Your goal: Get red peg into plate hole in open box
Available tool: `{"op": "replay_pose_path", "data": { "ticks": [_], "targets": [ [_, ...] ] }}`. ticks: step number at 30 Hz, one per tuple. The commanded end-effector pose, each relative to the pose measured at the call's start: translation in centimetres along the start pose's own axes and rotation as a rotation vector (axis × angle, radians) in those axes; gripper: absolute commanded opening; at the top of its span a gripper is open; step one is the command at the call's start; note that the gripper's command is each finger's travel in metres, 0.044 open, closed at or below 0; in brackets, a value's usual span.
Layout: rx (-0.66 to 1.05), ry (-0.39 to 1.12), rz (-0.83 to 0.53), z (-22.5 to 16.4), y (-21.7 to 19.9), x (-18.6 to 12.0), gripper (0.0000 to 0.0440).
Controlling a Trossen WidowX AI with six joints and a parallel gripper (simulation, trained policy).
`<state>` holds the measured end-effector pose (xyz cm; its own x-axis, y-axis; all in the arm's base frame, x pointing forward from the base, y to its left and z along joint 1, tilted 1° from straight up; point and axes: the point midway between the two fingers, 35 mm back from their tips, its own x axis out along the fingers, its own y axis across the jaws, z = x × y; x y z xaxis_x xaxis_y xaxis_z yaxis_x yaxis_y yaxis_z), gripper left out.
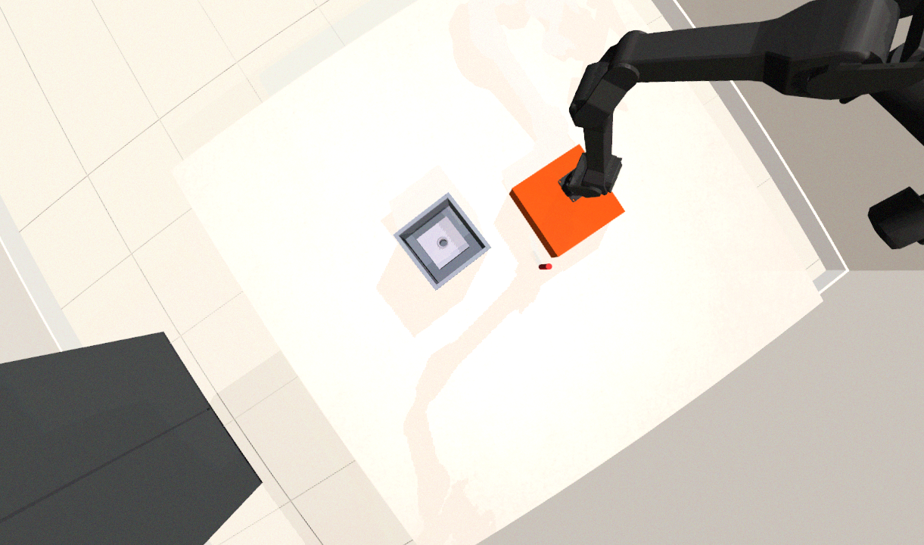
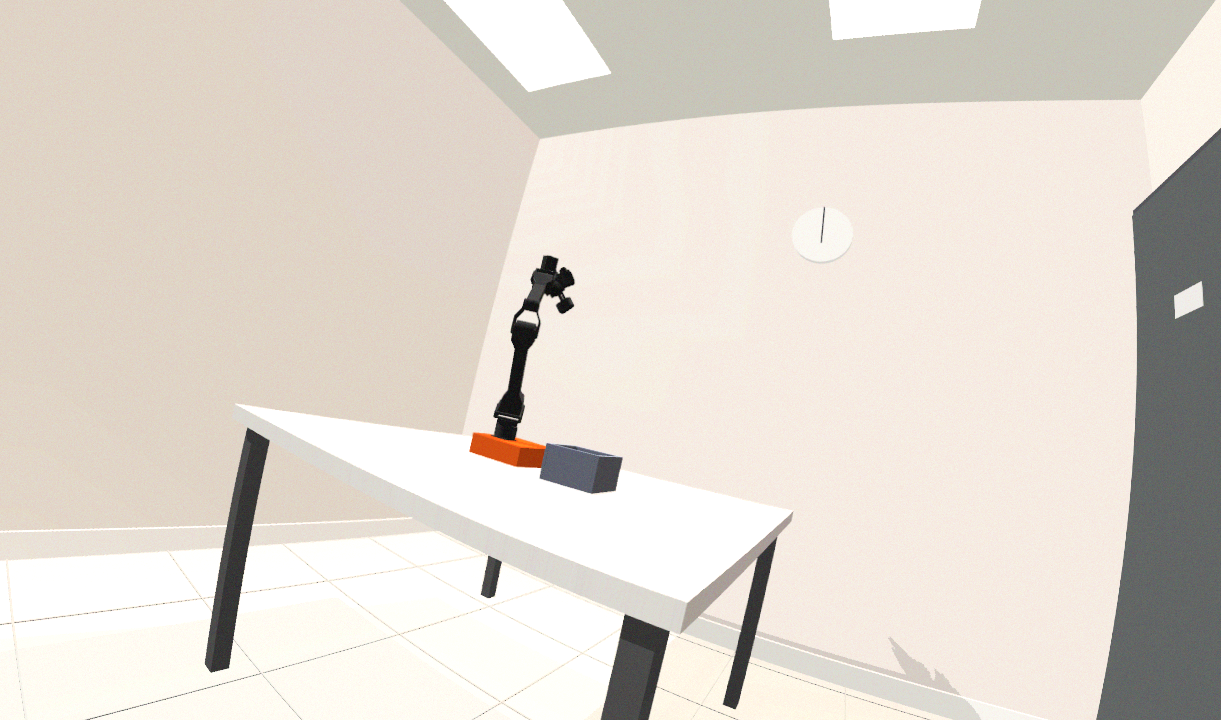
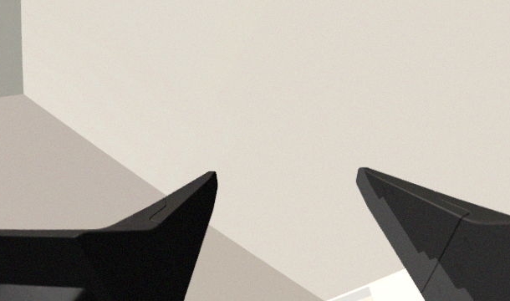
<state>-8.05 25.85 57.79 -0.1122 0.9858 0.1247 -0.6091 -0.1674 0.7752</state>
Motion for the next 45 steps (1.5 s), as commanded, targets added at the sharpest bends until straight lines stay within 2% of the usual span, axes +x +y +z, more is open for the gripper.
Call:
{"op": "replay_pose_path", "data": {
  "ticks": [1, 3, 12, 20, 32, 45],
  "targets": [
    [-0.017, -0.008, -0.015, 0.1, -0.5, 0.2, 0.042],
    [-0.055, -0.019, -0.063, 0.0, -2.0, 0.9, 0.044],
    [-0.166, 0.018, -0.35, -1.3, -11.9, 3.4, 0.044],
    [-0.167, 0.063, -0.626, -1.5, -21.8, 2.9, 0.044],
    [0.031, 0.066, -1.003, -0.7, -34.5, -2.5, 0.044],
    [0.359, -0.021, -1.329, -1.1, -43.1, -10.4, 0.044]
  ]
}}
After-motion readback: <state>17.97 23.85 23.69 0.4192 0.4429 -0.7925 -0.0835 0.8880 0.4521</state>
